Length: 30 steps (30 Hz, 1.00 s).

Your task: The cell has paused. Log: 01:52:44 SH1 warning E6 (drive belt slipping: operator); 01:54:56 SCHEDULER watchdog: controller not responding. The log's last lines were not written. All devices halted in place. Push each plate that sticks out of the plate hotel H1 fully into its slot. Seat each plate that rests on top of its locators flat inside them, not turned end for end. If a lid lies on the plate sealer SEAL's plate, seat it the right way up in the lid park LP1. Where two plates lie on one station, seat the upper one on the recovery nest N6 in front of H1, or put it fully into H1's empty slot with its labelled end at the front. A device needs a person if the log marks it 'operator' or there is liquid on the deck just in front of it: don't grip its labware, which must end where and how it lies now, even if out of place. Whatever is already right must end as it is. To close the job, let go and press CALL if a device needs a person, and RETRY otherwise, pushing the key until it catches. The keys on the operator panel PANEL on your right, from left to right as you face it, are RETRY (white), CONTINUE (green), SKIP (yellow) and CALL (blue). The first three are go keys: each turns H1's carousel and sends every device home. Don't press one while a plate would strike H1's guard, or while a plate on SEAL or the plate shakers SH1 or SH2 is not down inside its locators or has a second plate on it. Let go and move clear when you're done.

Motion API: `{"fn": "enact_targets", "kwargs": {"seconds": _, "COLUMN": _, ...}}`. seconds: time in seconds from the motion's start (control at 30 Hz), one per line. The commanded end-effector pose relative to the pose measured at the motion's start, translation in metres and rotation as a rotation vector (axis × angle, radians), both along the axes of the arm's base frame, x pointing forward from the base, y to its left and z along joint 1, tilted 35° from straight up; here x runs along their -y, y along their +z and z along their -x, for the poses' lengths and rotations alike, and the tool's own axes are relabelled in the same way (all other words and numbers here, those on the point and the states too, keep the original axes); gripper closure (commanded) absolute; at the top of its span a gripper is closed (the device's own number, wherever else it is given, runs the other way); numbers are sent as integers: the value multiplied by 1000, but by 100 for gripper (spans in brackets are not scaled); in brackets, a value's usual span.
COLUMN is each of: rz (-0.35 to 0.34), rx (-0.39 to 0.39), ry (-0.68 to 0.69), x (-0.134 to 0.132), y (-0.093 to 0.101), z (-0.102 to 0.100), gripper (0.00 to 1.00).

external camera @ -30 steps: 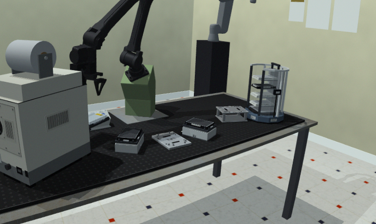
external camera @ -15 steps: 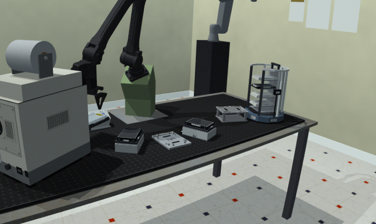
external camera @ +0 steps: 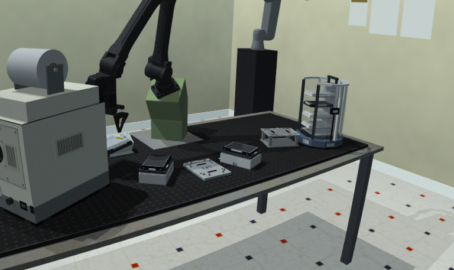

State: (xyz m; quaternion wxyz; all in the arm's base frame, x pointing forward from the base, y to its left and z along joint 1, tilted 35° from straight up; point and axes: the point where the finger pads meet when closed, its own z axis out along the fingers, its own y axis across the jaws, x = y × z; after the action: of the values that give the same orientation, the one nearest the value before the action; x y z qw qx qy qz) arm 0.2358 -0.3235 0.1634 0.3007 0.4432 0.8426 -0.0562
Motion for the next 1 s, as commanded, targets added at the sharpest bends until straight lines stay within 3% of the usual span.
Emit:
{"fn": "enact_targets", "kwargs": {"seconds": 0.0, "rz": -18, "rx": -2, "ry": -4, "x": 1, "y": -11, "z": -5, "gripper": 0}}
{"fn": "enact_targets", "kwargs": {"seconds": 0.97, "rz": -18, "rx": -3, "ry": -3, "x": 10, "y": -43, "z": -21, "gripper": 0}}
